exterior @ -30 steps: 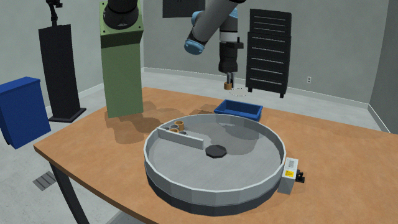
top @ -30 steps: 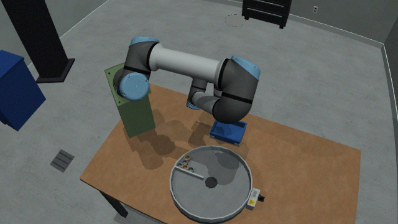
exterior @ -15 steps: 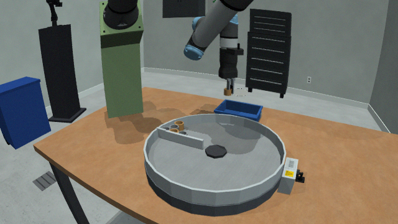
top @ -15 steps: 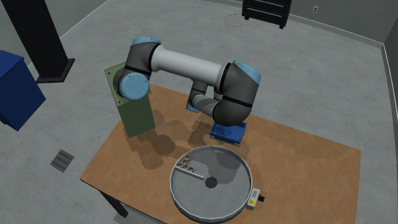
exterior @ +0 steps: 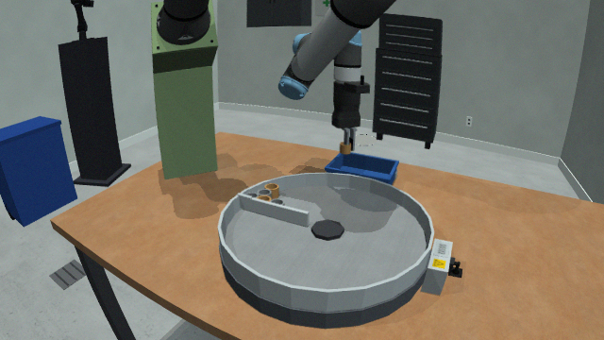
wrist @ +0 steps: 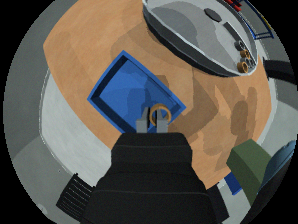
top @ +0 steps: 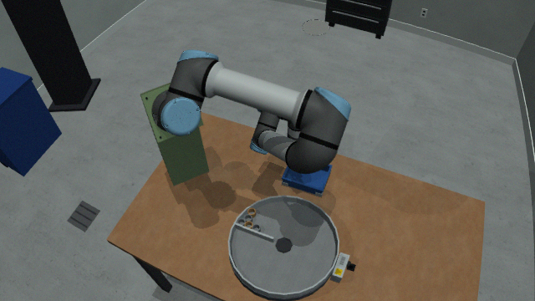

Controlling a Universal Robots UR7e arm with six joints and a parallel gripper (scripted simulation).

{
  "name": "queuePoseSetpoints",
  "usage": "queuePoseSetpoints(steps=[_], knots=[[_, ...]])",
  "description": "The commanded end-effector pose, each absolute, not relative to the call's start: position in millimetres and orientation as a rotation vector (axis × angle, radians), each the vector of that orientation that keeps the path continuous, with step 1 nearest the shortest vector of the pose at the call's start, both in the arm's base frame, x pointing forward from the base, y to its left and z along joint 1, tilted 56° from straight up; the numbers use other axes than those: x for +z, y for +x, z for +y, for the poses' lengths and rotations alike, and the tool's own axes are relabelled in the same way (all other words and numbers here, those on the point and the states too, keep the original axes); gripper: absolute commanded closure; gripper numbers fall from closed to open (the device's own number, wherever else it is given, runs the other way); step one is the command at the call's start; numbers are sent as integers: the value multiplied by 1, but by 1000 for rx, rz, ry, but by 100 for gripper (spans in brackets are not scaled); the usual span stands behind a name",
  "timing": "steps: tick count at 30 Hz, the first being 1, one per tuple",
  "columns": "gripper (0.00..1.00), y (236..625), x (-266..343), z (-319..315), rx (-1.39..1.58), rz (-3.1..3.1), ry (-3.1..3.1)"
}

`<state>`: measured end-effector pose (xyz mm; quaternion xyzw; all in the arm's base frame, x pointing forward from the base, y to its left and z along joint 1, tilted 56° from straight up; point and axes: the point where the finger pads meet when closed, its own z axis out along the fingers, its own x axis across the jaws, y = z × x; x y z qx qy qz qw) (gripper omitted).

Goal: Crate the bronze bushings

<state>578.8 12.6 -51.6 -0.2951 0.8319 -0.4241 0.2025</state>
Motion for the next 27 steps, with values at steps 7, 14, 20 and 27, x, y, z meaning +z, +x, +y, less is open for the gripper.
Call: queuePoseSetpoints(steps=[7,14,20,27], knots=[[100,589,-61,4,-1185,2323,-822],[100,596,-67,-2,-1185,2324,-821],[100,596,-67,-2,-1185,2324,-821],[100,601,-72,-7,-1185,2324,-821]])
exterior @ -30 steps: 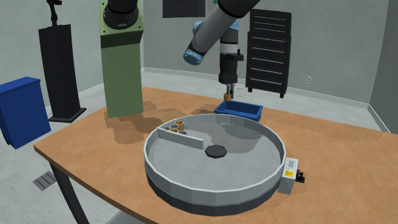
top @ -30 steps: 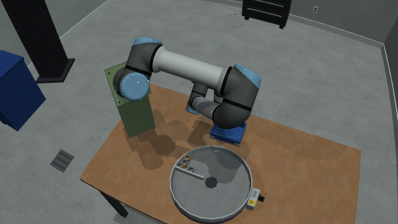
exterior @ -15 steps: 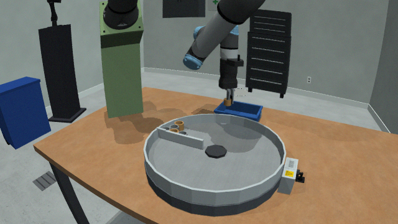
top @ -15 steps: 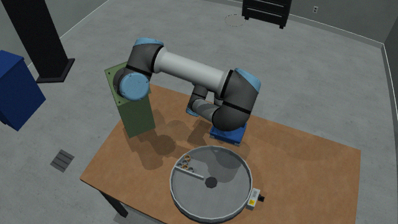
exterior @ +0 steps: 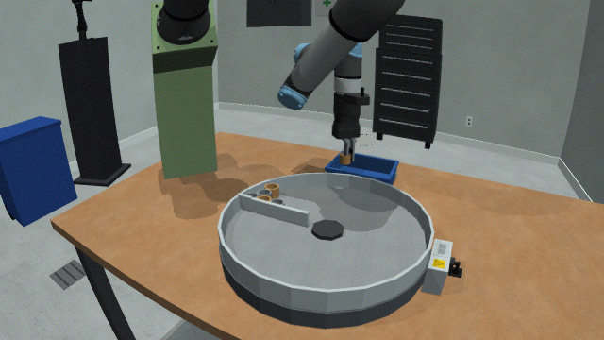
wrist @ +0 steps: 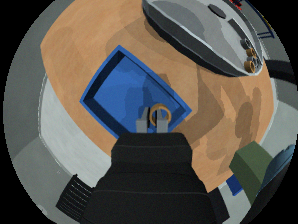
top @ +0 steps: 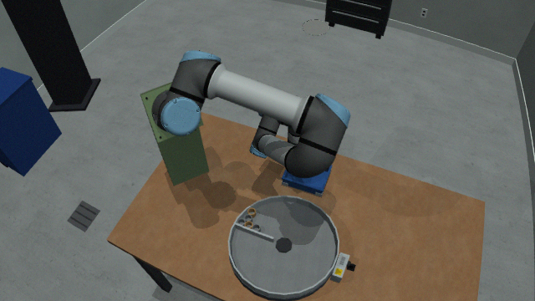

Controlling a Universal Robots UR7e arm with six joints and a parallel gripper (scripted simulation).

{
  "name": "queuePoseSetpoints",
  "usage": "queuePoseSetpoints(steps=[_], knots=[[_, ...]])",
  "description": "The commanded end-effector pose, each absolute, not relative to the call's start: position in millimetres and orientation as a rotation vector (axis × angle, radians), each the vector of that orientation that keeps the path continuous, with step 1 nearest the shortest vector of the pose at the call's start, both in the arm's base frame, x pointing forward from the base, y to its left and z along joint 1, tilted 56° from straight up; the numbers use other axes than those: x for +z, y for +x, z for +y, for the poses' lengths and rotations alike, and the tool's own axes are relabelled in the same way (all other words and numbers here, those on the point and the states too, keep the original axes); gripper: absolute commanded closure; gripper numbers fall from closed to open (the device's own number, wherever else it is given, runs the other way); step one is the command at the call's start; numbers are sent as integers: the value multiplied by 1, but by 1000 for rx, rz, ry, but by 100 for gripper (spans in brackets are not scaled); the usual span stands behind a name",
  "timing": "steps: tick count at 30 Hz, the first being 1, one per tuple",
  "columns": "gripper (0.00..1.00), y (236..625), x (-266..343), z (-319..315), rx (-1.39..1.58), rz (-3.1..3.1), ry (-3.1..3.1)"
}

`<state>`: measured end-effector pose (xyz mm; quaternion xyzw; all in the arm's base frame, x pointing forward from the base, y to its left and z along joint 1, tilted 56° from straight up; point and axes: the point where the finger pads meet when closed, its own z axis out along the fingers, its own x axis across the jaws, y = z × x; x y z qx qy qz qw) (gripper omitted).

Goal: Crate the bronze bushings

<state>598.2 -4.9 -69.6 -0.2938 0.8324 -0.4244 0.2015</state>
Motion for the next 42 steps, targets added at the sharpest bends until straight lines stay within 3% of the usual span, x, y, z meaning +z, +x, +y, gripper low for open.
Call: queuePoseSetpoints(steps=[1,42], knots=[[100,601,-72,-7,-1185,2324,-821],[100,611,-81,-17,-1185,2324,-821]])
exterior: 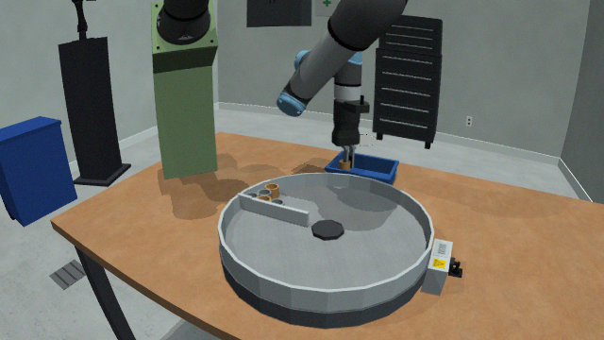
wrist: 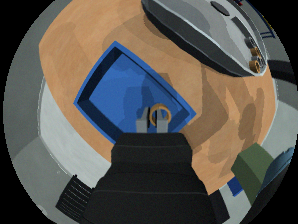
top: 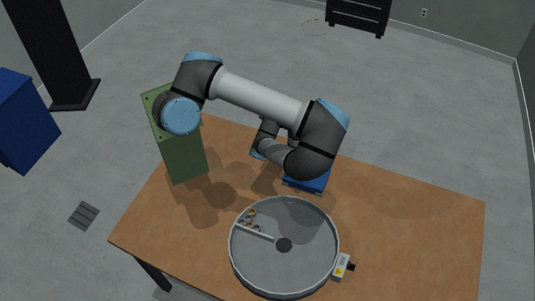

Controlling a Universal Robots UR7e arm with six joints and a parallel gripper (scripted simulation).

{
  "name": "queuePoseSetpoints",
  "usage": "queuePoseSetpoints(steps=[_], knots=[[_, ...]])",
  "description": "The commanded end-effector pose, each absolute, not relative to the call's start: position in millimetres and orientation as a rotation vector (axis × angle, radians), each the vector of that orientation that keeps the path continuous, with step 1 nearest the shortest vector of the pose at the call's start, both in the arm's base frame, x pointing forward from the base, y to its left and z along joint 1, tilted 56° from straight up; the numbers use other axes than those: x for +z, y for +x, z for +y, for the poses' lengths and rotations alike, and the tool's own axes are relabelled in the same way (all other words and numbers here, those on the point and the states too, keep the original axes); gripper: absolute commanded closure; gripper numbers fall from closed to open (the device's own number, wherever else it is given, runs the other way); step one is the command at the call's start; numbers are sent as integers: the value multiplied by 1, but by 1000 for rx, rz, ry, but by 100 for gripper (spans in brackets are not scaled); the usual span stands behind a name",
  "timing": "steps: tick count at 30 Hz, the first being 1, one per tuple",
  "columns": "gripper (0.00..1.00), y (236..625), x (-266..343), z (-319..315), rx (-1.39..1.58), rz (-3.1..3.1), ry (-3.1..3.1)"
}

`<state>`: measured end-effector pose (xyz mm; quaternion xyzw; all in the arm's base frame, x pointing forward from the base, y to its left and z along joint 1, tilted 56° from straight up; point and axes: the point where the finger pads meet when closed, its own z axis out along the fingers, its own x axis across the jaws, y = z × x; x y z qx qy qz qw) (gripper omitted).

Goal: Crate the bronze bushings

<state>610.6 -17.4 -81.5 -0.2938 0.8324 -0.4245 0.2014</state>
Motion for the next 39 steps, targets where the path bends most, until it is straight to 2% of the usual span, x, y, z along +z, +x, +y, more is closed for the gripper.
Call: queuePoseSetpoints(steps=[1,39], knots=[[100,611,-81,-17,-1185,2324,-821],[100,623,-93,-29,-1185,2324,-821]])
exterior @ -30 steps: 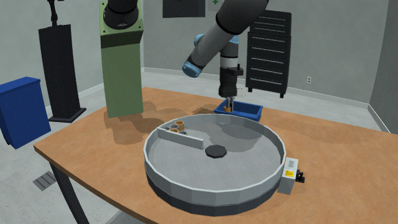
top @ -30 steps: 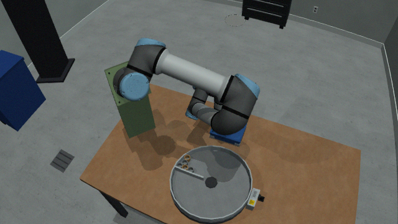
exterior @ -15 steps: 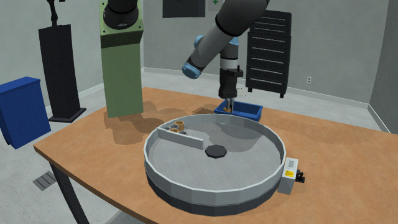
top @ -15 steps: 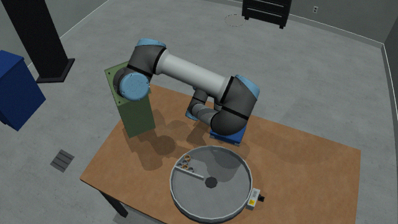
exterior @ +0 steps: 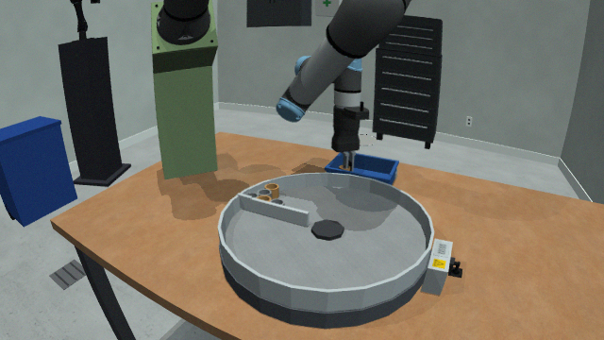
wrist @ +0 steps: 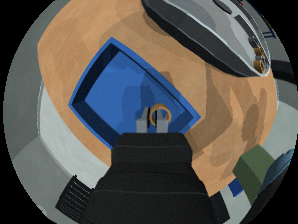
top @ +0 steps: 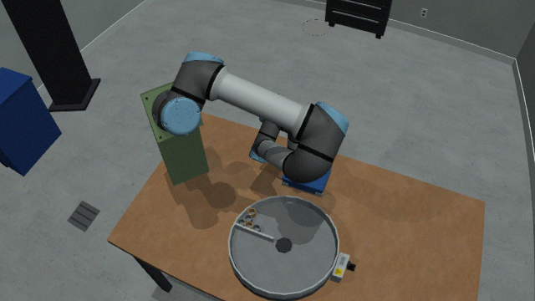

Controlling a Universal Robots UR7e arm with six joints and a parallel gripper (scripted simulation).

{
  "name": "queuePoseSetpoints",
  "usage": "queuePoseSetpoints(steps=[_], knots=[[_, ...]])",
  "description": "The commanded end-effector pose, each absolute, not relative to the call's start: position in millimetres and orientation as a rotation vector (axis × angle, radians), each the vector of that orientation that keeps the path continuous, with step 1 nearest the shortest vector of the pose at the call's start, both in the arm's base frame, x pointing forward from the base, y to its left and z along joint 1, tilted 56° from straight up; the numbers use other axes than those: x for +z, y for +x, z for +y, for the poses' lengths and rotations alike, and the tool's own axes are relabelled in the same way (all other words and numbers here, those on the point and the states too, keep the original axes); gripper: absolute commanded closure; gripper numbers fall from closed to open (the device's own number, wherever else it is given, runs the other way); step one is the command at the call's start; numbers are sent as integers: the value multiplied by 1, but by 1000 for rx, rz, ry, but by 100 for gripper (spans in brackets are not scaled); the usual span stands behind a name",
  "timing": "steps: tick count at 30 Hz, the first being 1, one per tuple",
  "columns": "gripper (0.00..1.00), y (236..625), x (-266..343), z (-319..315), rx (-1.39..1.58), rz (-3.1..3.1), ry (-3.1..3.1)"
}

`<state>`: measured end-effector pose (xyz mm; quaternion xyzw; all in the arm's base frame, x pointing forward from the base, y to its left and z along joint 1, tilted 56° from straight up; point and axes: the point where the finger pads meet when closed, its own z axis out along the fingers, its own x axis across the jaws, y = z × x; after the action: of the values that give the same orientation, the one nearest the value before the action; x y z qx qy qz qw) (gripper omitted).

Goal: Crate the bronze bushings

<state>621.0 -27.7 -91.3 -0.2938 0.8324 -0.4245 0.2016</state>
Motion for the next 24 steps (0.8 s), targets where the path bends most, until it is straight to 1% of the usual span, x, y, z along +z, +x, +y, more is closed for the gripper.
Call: queuePoseSetpoints(steps=[1,24], knots=[[100,624,-94,-30,-1185,2324,-821],[100,628,-97,-34,-1185,2323,-821]])
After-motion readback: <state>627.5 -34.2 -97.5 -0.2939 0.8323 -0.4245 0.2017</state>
